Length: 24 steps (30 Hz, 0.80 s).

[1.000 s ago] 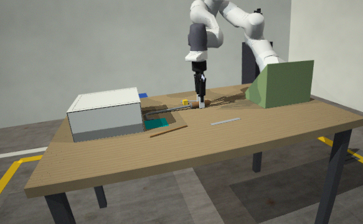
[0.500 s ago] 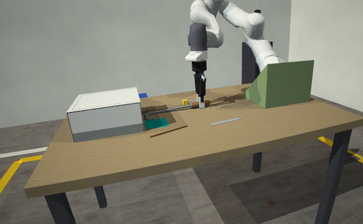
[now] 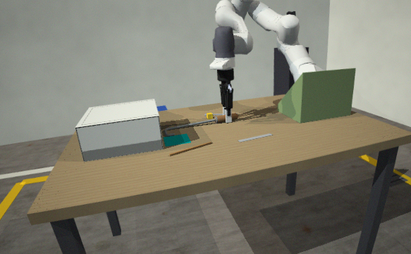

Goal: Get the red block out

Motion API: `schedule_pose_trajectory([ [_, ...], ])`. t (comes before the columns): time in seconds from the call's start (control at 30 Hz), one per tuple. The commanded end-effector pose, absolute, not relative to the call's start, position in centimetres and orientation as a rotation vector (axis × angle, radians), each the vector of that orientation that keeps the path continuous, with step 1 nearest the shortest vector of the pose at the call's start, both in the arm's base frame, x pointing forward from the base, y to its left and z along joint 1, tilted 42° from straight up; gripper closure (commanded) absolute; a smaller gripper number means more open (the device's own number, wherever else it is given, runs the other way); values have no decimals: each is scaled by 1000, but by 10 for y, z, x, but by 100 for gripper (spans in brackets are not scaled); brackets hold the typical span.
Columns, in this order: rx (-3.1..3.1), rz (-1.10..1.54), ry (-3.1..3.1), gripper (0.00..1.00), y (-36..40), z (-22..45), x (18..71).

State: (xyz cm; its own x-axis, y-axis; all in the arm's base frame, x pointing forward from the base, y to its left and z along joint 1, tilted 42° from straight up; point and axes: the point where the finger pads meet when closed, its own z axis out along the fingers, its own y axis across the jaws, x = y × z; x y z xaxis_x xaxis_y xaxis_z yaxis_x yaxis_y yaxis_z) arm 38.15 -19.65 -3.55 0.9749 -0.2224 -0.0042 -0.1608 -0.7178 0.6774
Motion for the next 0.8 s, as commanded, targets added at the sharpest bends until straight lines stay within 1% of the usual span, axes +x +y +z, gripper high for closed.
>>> schedule_pose_trajectory([
  [0.0, 2391, -109, -262, 100, -194, -35, 384],
  [0.77, 2391, -109, -262, 100, -197, -35, 396],
])
